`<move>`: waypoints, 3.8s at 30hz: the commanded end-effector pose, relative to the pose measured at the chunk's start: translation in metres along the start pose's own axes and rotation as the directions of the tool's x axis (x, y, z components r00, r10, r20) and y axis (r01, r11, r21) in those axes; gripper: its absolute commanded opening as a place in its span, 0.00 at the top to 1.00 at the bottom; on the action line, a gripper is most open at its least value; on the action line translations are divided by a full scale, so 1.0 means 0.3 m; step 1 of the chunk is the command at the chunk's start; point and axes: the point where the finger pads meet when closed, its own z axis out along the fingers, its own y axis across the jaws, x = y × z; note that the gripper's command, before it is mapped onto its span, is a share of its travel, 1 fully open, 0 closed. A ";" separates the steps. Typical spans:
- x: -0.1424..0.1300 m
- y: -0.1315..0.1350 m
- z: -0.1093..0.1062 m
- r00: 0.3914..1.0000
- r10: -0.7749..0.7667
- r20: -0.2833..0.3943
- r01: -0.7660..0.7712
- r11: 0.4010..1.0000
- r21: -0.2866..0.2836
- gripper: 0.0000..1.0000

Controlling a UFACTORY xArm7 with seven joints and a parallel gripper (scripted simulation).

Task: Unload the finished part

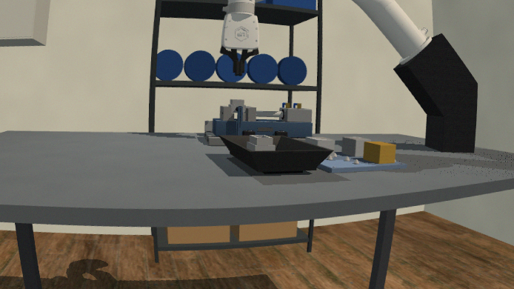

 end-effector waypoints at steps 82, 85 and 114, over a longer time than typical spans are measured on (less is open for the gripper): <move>0.001 -0.004 0.097 1.000 0.000 0.000 0.000 1.000 0.003 0.31; 0.001 -0.005 0.117 1.000 0.000 0.000 0.000 1.000 0.003 0.31; 0.001 -0.005 0.209 1.000 0.000 0.000 0.000 1.000 0.003 0.31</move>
